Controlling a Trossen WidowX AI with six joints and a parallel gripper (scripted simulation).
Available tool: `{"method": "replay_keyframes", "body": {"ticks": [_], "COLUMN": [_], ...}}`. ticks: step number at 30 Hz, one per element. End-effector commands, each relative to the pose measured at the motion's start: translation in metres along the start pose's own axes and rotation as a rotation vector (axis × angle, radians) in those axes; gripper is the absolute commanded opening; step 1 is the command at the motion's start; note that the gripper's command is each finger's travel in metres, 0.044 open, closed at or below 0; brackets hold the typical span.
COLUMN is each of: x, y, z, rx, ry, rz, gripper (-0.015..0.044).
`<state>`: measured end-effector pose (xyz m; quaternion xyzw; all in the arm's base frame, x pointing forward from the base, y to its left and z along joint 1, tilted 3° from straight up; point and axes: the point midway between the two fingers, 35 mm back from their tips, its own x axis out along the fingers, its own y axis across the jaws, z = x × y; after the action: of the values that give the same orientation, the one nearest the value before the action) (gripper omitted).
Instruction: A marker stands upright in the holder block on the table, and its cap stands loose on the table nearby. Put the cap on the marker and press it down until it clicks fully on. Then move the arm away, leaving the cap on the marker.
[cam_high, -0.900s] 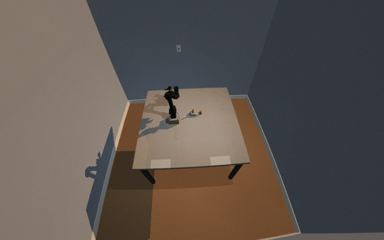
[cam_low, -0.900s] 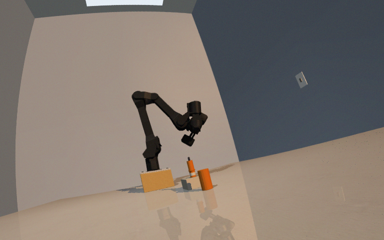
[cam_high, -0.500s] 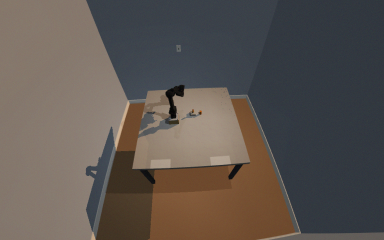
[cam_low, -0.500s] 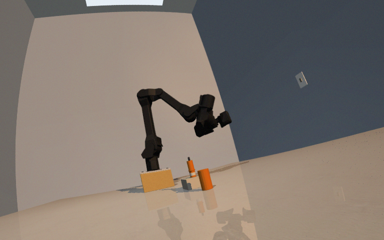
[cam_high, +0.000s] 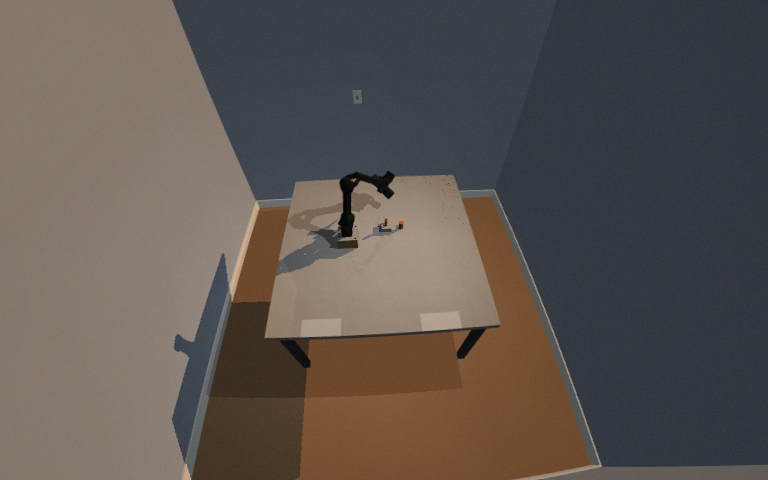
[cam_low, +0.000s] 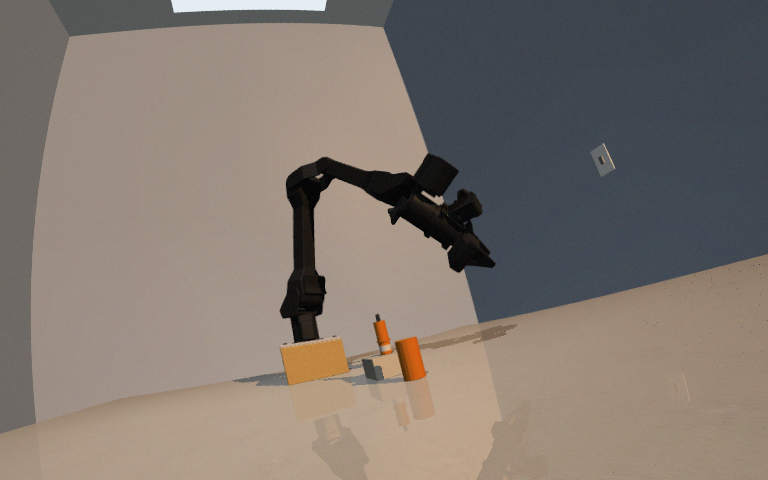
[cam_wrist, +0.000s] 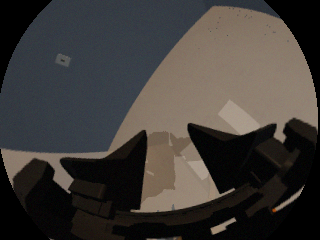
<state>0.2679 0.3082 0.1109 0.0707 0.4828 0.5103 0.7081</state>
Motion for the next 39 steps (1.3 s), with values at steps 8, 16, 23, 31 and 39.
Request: {"method": "replay_keyframes", "body": {"ticks": [8,16,23,31,39], "x": [-0.097,-0.172,-0.173,-0.15,-0.139], "y": [-0.157,-0.204,-0.204,-0.224,-0.231], "z": [-0.002,-0.033,-0.034,-0.052,-0.06], "rx": [1.065,1.598,1.607,1.607,1.607], "ry": [-0.048,-0.137,-0.139,-0.139,-0.139], "rz": [-0.608,-0.955,-0.962,-0.961,-0.961], "gripper": [0.0248,0.0248,0.0248,0.0248,0.0248]}}
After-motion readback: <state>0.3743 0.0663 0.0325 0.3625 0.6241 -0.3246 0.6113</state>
